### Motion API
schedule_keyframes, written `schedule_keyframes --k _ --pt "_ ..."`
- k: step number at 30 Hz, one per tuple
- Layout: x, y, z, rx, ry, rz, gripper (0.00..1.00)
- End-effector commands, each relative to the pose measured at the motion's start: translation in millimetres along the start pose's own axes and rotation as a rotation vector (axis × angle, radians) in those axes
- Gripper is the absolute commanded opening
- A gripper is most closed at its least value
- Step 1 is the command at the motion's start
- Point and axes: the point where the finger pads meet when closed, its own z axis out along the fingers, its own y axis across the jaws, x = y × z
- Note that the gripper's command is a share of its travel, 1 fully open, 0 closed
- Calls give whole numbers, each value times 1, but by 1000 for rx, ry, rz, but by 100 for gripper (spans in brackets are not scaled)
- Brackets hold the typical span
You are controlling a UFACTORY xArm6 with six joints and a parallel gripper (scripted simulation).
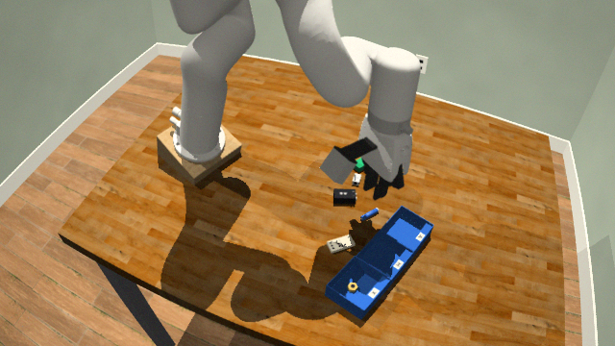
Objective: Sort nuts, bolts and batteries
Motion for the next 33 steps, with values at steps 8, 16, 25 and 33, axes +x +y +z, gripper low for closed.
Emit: schedule_keyframes --k 8,16,25,33 --pt "-1 -1 3 3 -2 0 23" --pt "-1 -1 35 3 -2 0 23" --pt "-1 -2 57 3 -2 0 23" --pt "-2 -3 60 3 -2 0 23"
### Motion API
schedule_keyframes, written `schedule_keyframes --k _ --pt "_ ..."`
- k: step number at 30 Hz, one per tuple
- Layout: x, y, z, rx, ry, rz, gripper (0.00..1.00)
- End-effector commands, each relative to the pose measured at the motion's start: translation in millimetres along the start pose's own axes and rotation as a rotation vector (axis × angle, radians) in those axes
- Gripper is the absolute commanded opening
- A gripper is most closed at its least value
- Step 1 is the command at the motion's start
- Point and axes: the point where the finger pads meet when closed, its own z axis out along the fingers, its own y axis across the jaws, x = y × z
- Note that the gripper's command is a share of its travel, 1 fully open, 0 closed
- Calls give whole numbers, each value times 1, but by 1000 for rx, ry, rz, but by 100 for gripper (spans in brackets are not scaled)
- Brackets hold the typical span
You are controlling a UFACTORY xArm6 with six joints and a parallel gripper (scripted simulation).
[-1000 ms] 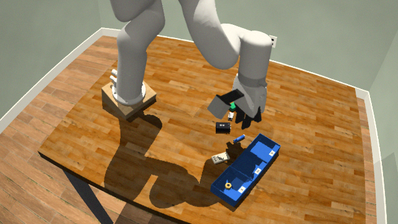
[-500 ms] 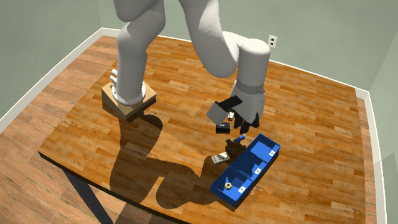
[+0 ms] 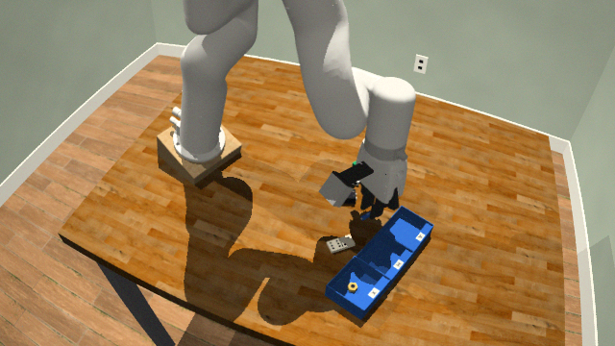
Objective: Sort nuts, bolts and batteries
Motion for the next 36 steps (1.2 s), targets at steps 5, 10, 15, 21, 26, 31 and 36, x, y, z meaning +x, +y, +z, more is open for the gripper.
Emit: schedule_keyframes --k 5,10,15,21,26,31,36 --pt "0 0 9 3 -1 0 23" --pt "0 0 12 3 -1 0 23" --pt "0 0 12 3 -1 0 23" --pt "0 0 12 3 -1 0 23" --pt "0 0 12 3 -1 0 0" --pt "0 0 12 3 -1 0 0" --pt "0 0 12 3 -1 0 0"
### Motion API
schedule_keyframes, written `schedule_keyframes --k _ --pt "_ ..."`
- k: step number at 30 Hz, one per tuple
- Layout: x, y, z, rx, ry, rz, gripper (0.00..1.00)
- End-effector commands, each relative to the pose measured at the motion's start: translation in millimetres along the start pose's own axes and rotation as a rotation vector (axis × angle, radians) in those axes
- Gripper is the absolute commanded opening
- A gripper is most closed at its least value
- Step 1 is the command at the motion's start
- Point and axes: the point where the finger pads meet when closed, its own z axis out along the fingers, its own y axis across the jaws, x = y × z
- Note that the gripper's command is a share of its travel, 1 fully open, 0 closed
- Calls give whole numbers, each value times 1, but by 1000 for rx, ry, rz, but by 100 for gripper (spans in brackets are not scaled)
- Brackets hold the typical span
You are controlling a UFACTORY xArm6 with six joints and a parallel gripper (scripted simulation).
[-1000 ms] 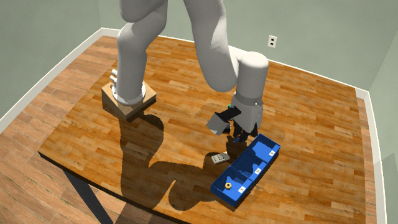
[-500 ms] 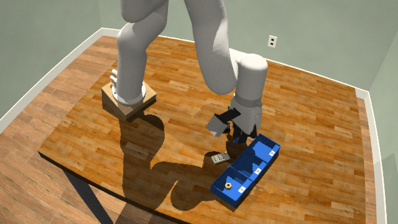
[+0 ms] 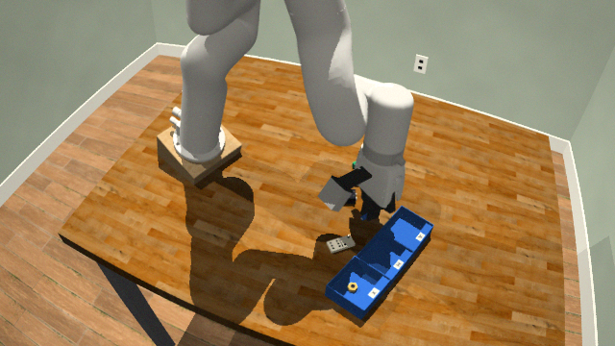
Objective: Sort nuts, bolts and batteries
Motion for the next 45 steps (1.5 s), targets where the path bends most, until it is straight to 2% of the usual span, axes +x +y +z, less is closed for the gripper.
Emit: schedule_keyframes --k 1,17,23,37,45 --pt "-1 -1 -1 2 -2 0 0" --pt "-1 -1 -1 3 -2 0 0" --pt "-1 -1 -14 2 -2 0 0" --pt "-1 -1 -61 3 -2 0 0" --pt "-1 -1 -61 3 -2 0 0"
